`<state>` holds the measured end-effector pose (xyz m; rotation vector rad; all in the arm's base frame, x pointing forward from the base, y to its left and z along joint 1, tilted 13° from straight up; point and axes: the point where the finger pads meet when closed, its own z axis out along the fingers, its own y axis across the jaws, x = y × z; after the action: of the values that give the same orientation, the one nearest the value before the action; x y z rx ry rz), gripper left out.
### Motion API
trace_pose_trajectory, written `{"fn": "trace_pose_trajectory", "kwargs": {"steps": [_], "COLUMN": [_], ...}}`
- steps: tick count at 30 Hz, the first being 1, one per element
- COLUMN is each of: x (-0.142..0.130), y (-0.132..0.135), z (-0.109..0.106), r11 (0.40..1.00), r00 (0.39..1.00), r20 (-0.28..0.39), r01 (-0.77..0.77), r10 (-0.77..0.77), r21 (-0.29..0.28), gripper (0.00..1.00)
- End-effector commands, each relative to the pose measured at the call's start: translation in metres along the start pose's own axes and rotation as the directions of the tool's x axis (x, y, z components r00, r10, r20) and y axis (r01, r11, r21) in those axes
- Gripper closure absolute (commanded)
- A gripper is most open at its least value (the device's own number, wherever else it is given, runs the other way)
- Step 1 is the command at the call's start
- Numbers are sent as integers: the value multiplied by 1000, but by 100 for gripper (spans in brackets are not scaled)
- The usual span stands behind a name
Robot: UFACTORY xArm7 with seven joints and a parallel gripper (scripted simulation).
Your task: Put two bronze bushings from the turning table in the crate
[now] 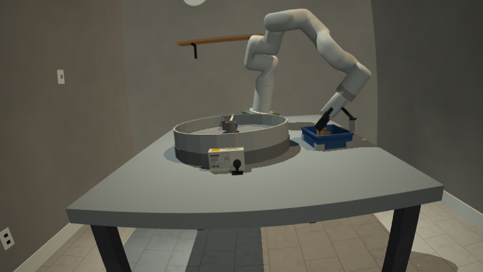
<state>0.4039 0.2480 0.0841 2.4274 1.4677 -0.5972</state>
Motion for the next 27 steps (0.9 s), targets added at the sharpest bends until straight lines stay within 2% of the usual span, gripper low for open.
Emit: {"fn": "trace_pose_trajectory", "kwargs": {"steps": [1,11,12,27], "x": [0,0,0,0], "y": [1,1,1,1], "z": [-1,-1,-1,-1], "r11": [1000,1000,1000,1000], "r00": [1000,1000,1000,1000], "r20": [-3,-3,-3,-3], "r01": [-1,-1,-1,-1], "r10": [1,1,1,1], "r21": [-1,-1,-1,-1], "gripper": [100,100,89,89]}}
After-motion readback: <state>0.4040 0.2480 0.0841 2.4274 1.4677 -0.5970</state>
